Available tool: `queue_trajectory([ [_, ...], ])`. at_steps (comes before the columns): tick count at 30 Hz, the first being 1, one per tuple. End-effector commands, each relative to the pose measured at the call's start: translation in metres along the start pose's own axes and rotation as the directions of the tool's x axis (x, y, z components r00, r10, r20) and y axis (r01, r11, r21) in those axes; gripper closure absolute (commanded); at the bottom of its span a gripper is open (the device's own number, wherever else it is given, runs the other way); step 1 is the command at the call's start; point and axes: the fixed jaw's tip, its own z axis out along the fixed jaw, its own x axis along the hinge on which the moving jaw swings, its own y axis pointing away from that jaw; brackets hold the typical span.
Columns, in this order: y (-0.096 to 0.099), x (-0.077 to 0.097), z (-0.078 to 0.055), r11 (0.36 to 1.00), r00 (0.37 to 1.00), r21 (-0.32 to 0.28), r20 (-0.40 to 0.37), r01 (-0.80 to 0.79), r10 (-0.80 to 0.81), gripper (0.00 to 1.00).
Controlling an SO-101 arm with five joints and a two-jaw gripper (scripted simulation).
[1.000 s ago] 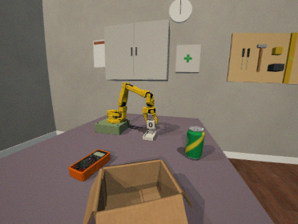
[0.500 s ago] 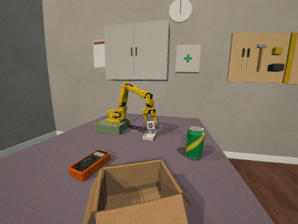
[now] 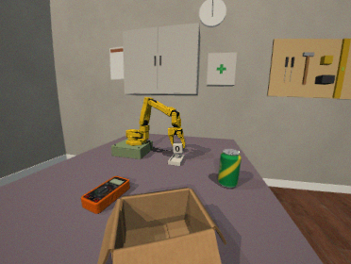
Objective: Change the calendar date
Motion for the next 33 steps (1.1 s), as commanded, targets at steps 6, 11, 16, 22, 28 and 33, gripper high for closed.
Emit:
queue_trajectory([
  [6, 0.004, 0.0, 0.005, 1.0, 1.0, -0.015, 0.003, -0.01, 0.01, 1.0],
  [11, 0.004, 0.0, 0.008, 1.0, 1.0, -0.015, 0.003, -0.011, 0.011, 1.0],
  [16, 0.005, 0.0, 0.009, 1.0, 1.0, -0.015, 0.003, -0.011, 0.011, 1.0],
  [22, 0.005, 0.0, 0.01, 1.0, 1.0, -0.015, 0.003, -0.011, 0.011, 1.0],
  [28, 0.006, 0.0, 0.014, 1.0, 1.0, -0.015, 0.003, -0.012, 0.012, 1.0],
  [33, 0.006, 0.0, 0.015, 1.0, 1.0, -0.015, 0.003, -0.012, 0.012, 1.0],
])
